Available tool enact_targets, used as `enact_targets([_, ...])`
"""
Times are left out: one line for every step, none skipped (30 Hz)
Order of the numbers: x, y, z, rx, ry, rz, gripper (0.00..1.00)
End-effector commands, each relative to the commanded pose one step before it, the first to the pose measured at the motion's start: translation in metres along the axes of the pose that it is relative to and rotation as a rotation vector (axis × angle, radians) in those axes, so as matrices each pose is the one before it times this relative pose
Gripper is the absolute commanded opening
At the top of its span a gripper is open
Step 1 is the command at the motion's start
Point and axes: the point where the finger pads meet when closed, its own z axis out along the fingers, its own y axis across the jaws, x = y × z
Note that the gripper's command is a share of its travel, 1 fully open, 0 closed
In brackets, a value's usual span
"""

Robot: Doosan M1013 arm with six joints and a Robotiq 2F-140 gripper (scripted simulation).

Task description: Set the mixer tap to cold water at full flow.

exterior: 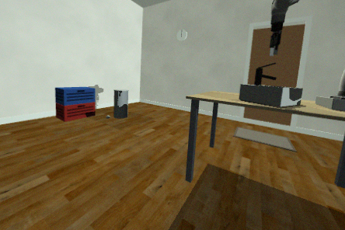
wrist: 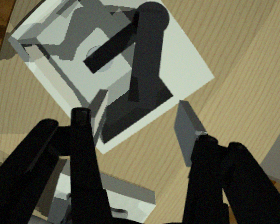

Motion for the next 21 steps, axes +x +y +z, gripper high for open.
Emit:
enact_targets([0.00026,0.00094,0.00702,0.00303,-0.00244,-0.00163,0.42])
enact_targets([0.00000,0.00001,0.00124,0.00000,0.00000,0.00000,0.42])
enact_targets([0.00000,0.00002,0.00132,0.00000,0.00000,0.00000,0.42])
enact_targets([0.00000,0.00002,0.00139,0.00000,0.00000,0.00000,0.42])
enact_targets([0.00000,0.00000,0.00000,0.00000,0.00000,0.00000,0.42])
enact_targets([0.00000,0.00000,0.00000,0.00000,0.00000,0.00000,0.42])
enact_targets([0.00000,0.00002,0.00145,0.00000,0.00000,0.00000,0.42])
enact_targets([0.00000,0.00002,0.00151,0.00000,0.00000,0.00000,0.42])
enact_targets([0.00000,0.00002,0.00156,0.00000,0.00000,0.00000,0.42])
enact_targets([-0.00001,0.00002,0.00161,0.00000,0.00000,0.00000,0.42])
enact_targets([0.00000,0.00002,0.00166,0.00000,0.00000,0.00000,0.42])
enact_targets([-0.00001,0.00002,0.00169,0.00000,0.00000,0.00000,0.42])
enact_targets([0.00000,0.00002,0.00172,0.00000,0.00000,0.00000,0.42])
enact_targets([0.00000,0.00002,0.00174,0.00000,0.00000,0.00000,0.42])
enact_targets([-0.00001,0.00002,0.00175,0.00000,0.00000,0.00000,0.42])
enact_targets([0.00000,0.00002,0.00175,0.00000,0.00000,0.00000,0.42])
enact_targets([0.00000,0.00002,0.00174,0.00000,0.00000,0.00000,0.42])
enact_targets([-0.00001,0.00002,0.00173,0.00000,0.00000,0.00000,0.42])
enact_targets([0.00000,0.00002,0.00170,0.00000,0.00000,0.00000,0.42])
enact_targets([-0.00001,0.00002,0.00167,0.00000,0.00000,0.00000,0.42])
enact_targets([0.00000,0.00002,0.00163,0.00000,0.00000,0.00000,0.42])
